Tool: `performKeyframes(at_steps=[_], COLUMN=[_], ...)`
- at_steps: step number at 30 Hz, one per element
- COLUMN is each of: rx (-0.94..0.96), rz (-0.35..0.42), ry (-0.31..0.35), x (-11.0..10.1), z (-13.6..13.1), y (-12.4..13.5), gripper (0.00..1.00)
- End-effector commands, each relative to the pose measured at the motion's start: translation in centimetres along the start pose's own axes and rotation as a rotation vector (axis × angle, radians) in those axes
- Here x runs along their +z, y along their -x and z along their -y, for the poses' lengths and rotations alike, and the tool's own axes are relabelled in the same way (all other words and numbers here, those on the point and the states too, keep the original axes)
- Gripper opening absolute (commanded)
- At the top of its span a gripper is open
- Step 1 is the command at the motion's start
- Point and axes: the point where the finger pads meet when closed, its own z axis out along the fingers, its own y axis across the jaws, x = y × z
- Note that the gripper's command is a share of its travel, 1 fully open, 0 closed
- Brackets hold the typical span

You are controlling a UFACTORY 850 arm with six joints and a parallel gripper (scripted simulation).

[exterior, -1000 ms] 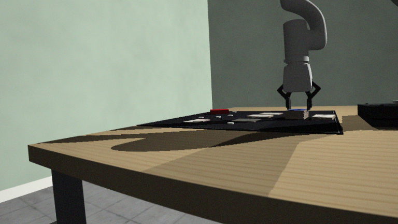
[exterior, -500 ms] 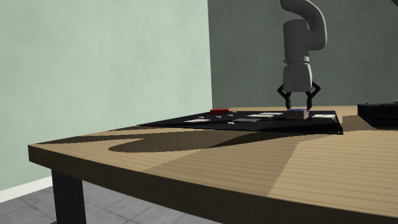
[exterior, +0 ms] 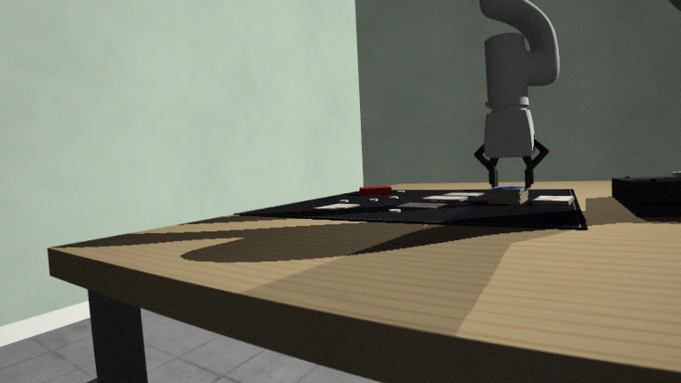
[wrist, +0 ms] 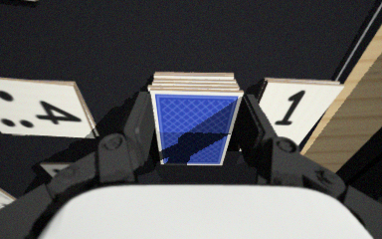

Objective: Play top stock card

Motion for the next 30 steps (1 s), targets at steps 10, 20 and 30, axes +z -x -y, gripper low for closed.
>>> performKeyframes(at_steps=[10,20,30], rx=[0.0,0.0,0.0], rz=[0.0,0.0,0.0], ry=[-0.001,-0.001,-0.001], x=[-0.03,-0.06,-0.23], z=[0.06,0.06,0.06], y=[0.0,0.0,-0.01], gripper=[0.6,0.6,0.6])
